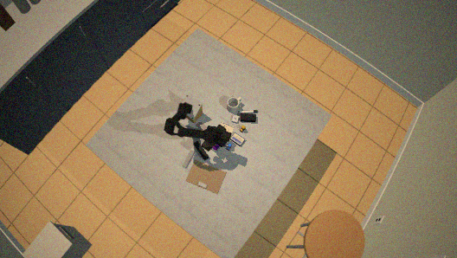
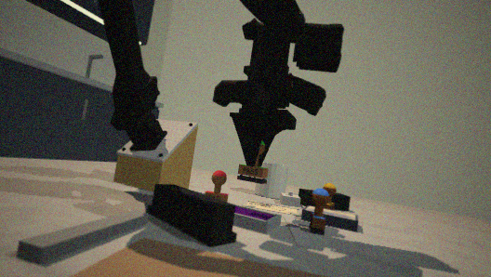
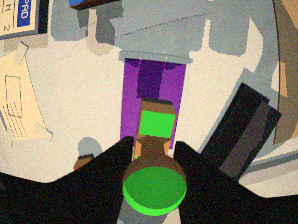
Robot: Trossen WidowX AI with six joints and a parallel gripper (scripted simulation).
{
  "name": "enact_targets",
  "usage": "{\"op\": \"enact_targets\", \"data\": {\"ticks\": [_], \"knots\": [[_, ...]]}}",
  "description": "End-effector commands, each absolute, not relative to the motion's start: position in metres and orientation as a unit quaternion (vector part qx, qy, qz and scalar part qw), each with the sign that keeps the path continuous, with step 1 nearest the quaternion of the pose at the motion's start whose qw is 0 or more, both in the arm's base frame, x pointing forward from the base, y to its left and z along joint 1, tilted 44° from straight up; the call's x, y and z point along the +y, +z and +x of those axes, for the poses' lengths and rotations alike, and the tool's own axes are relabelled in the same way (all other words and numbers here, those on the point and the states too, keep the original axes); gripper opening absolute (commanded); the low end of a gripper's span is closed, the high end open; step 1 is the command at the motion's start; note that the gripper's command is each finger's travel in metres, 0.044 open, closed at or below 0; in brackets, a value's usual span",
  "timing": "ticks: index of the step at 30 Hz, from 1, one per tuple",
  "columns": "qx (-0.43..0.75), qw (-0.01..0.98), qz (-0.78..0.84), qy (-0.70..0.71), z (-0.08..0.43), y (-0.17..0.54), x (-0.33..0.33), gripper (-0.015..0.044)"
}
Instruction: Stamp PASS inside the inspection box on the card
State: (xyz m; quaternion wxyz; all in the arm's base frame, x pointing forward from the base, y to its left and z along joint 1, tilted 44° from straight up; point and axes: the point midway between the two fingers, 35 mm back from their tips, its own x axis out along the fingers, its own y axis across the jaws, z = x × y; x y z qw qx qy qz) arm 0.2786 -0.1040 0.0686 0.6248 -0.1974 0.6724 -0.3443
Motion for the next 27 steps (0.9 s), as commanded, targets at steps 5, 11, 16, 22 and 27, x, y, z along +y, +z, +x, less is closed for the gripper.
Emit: {"op": "enact_targets", "data": {"ticks": [5,11,16,22,27], "knots": [[0.674,0.623,-0.2,-0.343,0.277,0.064,-0.108,0.0],[0.674,0.623,-0.2,-0.343,0.277,0.061,-0.111,0.0],[0.674,0.623,-0.2,-0.344,0.276,0.059,-0.113,0.0],[0.674,0.623,-0.2,-0.344,0.276,0.056,-0.116,0.0],[0.674,0.623,-0.2,-0.344,0.275,0.053,-0.118,0.0]]}}
